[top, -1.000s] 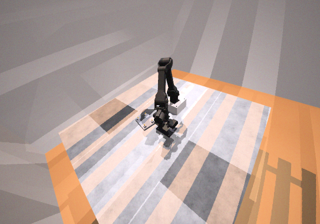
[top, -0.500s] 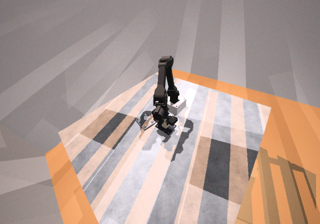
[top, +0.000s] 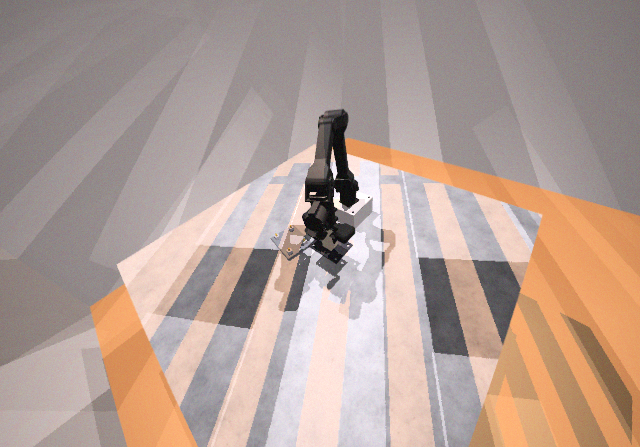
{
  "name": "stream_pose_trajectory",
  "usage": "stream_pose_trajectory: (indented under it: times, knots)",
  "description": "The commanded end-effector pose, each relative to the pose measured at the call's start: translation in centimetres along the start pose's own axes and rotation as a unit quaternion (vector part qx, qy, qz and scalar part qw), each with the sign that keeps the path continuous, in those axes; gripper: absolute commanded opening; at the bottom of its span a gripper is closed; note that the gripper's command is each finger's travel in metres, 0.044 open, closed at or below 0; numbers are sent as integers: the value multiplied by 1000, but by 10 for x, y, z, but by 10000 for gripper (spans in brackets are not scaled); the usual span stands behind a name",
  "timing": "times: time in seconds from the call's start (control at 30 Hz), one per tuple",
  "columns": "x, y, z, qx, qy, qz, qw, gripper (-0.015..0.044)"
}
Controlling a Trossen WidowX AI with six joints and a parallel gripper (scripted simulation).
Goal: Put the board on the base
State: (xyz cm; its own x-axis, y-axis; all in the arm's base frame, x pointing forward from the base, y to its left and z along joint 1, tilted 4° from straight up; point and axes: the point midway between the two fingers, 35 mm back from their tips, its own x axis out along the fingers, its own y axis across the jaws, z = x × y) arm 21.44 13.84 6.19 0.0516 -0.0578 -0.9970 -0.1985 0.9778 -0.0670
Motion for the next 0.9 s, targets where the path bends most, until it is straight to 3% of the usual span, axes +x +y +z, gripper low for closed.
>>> stream_pose_trajectory:
  times: [0.0, 0.87]
  knots:
    - [-6, 0, 2, 3, -5, 4, 1000, 0]
    - [-6, -57, 29, 38, -7, 3, 999, 0]
